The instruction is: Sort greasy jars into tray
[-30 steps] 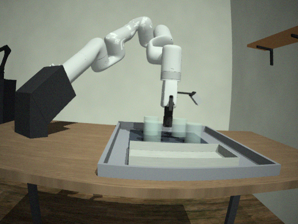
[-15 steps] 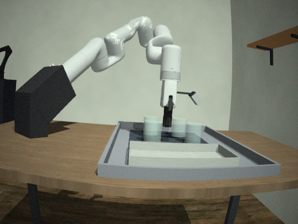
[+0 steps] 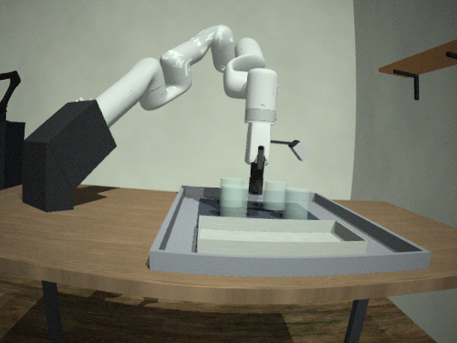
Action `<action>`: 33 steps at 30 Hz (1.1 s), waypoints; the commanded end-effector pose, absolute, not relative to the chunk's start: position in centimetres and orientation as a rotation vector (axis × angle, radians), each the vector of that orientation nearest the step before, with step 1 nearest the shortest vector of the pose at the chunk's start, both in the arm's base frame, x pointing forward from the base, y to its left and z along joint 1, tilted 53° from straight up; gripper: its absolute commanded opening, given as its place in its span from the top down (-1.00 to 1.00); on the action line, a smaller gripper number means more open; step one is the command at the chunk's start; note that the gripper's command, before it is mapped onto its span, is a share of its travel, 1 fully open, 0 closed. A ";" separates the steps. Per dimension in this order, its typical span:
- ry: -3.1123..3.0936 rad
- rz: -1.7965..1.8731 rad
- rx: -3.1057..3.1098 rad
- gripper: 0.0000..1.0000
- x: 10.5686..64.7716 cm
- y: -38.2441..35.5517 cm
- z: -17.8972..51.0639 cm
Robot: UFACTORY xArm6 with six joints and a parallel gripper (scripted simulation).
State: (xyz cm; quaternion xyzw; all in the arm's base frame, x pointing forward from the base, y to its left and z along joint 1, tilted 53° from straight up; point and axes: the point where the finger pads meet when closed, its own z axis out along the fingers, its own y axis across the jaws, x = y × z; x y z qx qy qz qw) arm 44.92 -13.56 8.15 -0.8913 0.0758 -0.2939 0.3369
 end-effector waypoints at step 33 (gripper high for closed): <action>0.198 -0.769 -2.324 1.00 44.5 -13.6 8.1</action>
